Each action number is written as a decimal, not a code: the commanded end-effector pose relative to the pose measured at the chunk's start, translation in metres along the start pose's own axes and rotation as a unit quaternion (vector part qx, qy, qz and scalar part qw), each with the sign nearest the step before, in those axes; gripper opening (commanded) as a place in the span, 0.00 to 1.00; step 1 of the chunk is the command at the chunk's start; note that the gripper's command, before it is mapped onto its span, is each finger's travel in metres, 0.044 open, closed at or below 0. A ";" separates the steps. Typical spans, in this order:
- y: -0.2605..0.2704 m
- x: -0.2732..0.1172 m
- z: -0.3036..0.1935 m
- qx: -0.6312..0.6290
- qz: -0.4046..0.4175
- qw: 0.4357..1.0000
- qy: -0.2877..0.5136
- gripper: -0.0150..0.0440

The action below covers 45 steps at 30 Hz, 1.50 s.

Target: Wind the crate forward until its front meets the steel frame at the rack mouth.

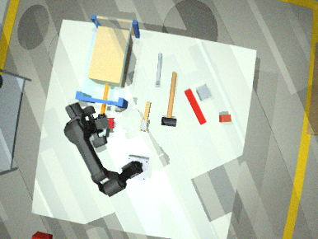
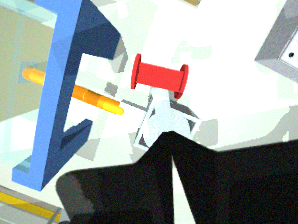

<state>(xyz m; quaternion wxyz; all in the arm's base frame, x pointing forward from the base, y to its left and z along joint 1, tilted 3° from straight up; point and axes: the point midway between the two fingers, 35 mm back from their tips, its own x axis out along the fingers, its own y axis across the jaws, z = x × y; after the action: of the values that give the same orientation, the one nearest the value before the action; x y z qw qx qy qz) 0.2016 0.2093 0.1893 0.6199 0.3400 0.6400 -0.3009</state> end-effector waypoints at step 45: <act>-0.001 0.014 0.038 -0.511 -0.001 0.859 0.005 0.88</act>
<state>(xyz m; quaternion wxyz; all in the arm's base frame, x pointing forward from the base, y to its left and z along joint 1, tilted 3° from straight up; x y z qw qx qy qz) 0.2150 0.1969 0.1857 0.6872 0.1715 0.6953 -0.1221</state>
